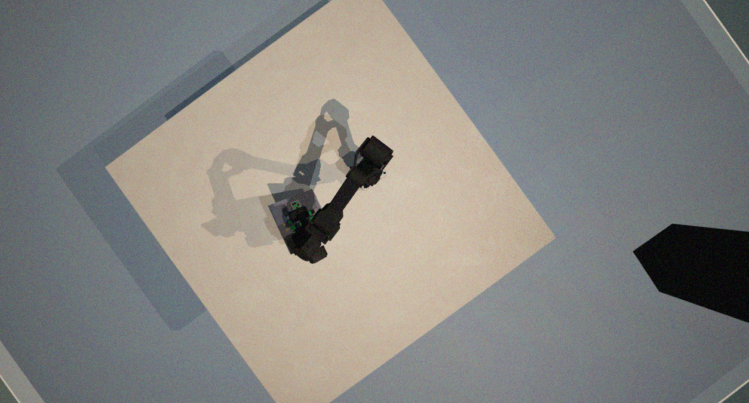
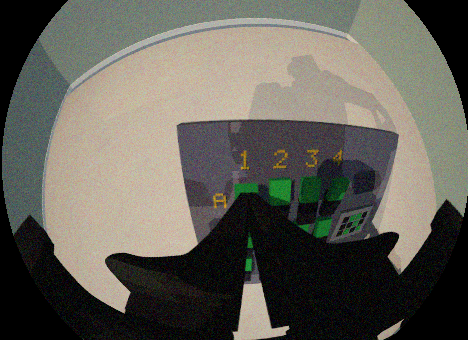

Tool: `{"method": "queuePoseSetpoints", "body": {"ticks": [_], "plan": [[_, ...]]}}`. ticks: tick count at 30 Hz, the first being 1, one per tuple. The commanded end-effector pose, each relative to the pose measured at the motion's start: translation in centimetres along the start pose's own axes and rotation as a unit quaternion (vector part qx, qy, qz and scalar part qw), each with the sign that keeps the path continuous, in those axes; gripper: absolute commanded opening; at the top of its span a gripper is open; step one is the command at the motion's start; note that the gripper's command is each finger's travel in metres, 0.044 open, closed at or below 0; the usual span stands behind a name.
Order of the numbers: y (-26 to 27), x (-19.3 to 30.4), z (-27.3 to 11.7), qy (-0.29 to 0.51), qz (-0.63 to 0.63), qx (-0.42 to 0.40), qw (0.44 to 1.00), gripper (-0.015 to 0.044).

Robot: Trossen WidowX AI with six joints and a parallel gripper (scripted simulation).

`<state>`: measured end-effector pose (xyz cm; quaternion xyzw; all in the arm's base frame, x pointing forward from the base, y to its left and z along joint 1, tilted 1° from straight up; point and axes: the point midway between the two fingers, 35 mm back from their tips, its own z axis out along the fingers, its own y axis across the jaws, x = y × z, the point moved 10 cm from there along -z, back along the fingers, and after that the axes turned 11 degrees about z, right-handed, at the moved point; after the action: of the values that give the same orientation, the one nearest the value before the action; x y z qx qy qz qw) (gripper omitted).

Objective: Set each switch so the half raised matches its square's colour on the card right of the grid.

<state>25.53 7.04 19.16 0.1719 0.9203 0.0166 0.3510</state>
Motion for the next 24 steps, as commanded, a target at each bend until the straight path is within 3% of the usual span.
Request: {"method": "queuePoseSetpoints", "body": {"ticks": [1,24], "plan": [[0.02,0.02,0.11,0.001,-0.002,-0.001,1.000,0.0000],[0.02,0.01,0.41,0.001,-0.002,-0.001,1.000,0.0000]]}}
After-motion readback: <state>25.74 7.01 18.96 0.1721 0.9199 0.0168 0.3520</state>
